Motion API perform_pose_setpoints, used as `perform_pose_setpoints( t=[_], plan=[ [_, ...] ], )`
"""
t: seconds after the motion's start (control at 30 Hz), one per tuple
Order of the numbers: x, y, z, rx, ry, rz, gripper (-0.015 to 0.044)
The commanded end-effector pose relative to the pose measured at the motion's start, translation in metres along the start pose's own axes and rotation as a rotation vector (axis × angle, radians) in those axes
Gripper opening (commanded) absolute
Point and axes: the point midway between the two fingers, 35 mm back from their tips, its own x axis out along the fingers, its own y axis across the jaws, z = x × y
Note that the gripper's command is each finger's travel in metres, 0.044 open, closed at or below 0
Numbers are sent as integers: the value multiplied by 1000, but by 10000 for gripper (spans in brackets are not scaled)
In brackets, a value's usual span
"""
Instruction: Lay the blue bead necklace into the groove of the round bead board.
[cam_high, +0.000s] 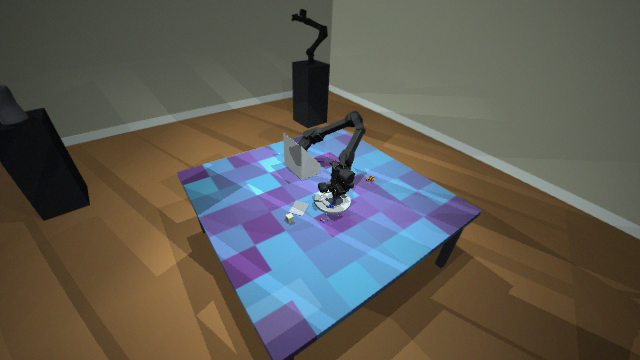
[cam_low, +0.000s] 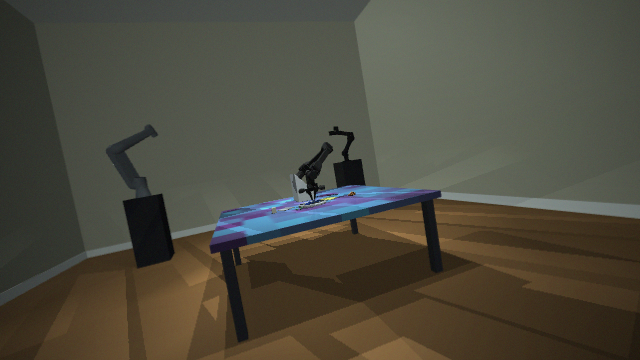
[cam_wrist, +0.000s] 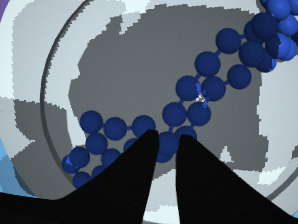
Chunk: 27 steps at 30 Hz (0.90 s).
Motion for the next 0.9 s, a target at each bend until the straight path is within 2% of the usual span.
perform_pose_setpoints(
  t=[0.0, 0.53, 0.87],
  plan=[
    [1, -8, -13, -6, 4, 2, 0],
    [0, -34, -58, -3, 6, 1, 0],
    [5, -35, -60, -3, 6, 2, 0]
  ],
)
